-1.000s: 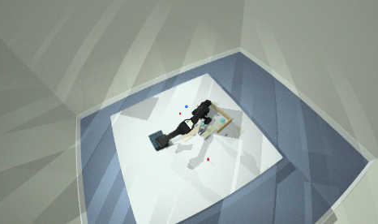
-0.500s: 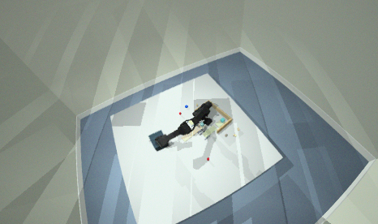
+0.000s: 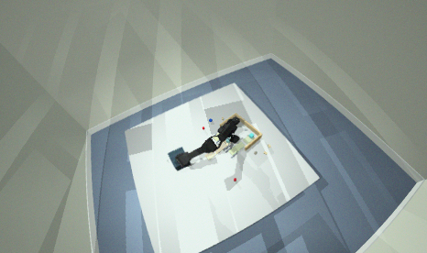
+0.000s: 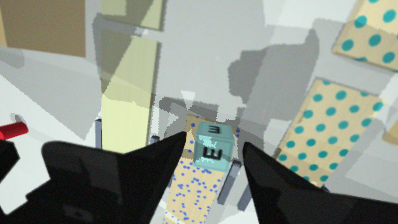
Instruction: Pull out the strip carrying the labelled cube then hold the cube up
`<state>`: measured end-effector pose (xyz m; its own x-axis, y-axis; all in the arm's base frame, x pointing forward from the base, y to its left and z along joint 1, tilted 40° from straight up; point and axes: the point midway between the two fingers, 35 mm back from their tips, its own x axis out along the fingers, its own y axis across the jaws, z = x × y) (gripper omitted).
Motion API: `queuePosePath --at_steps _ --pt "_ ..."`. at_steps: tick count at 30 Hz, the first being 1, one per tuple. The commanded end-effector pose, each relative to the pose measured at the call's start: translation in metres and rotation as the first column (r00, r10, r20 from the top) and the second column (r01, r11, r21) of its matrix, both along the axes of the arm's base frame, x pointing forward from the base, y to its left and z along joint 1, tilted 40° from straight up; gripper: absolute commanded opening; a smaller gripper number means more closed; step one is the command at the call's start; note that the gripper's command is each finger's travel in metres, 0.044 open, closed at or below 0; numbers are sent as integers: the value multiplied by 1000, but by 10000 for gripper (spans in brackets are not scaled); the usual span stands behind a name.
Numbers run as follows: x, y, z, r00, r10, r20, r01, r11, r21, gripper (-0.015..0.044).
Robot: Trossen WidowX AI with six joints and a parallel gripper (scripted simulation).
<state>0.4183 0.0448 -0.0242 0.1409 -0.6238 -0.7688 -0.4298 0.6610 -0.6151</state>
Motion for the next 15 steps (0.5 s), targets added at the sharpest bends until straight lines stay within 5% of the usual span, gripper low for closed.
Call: queuePosePath --at_steps 1,15 --pt "-3 -8 -8 1000 -1 -15 1 1000 -11 250" --pt "-2 -6 -8 1000 -3 -9 3 1000 -4 224"
